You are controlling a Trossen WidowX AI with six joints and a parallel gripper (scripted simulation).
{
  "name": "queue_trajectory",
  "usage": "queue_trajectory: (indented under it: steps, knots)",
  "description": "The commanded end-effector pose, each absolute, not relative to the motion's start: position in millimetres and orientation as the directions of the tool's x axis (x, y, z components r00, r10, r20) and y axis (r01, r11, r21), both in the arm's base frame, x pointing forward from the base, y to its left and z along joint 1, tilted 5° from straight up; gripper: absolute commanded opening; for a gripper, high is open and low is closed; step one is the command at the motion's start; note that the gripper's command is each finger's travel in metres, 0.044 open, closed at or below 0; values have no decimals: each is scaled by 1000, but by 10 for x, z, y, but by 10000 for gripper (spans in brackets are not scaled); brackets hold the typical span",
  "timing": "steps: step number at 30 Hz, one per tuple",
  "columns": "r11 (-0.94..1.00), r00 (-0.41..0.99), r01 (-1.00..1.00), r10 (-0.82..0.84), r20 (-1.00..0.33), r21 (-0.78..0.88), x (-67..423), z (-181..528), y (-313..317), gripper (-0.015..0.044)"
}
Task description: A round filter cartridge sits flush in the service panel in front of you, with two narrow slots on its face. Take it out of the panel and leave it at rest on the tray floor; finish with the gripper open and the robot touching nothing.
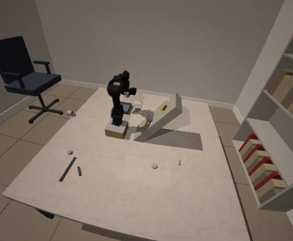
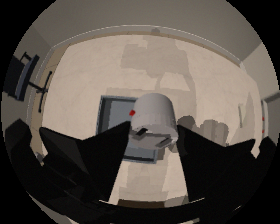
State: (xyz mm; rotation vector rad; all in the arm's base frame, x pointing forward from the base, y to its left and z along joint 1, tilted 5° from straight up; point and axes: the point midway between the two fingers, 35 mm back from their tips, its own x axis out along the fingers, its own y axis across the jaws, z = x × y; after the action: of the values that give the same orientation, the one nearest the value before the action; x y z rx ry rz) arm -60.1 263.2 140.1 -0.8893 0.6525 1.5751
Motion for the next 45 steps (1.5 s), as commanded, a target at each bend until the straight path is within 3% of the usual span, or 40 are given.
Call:
queue_trajectory:
  steps: [1, 7, 31, 45]
  knots:
    - [-275, -96, -959, 550, -830, -71, -813, 1187, 2564, 0]
    - [-349, -134, -934, 538, -832, -76, -991, 992, 2468, 0]
    - [-349, -133, -934, 538, -832, -76, -949, 242, 2525, 0]
    - [-346, -126, -935, 532, -837, -79, -949, 282, 2516, 367]
